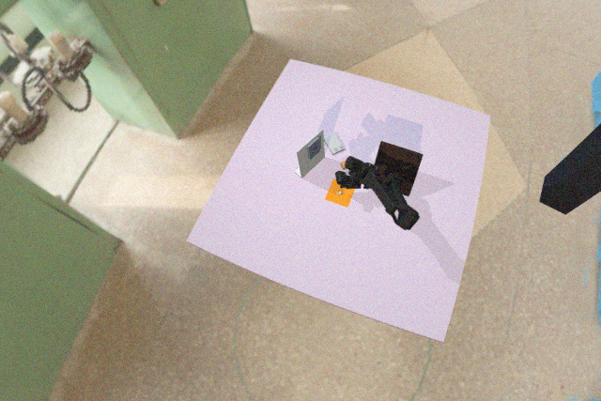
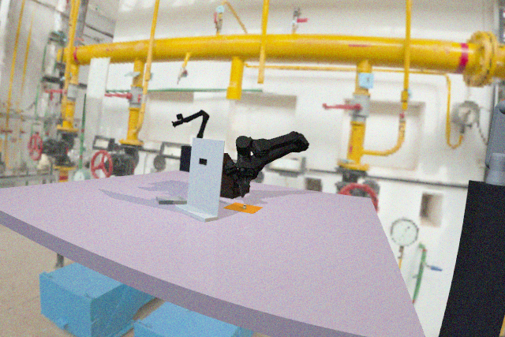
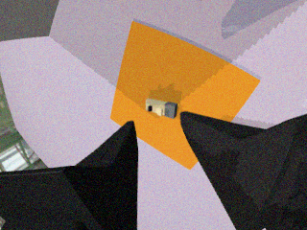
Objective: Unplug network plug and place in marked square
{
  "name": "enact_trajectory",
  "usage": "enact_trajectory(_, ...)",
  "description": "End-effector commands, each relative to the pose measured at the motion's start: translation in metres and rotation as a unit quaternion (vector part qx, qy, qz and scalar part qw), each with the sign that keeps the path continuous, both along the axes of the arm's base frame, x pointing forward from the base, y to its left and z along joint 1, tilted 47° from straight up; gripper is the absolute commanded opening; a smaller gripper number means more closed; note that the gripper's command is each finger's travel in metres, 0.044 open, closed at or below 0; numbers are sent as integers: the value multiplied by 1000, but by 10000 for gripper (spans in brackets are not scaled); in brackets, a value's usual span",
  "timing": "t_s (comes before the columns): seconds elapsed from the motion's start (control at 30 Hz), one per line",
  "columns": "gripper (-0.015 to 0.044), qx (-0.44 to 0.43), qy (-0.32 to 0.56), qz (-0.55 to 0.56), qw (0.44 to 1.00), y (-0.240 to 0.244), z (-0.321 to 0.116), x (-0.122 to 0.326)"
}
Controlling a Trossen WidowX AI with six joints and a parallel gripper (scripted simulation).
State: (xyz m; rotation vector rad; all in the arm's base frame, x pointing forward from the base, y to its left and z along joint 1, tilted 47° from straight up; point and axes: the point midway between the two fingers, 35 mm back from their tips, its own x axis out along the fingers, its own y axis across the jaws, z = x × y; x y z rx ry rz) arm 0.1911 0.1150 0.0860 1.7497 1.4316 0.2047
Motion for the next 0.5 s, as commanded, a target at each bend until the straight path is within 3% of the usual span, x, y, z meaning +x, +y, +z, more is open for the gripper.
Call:
enact_trajectory(0.0,156,-2,-2,1,1000,-3,3,2)
enact_trajectory(0.47,156,-9,0,3,1000,-11,6,5)
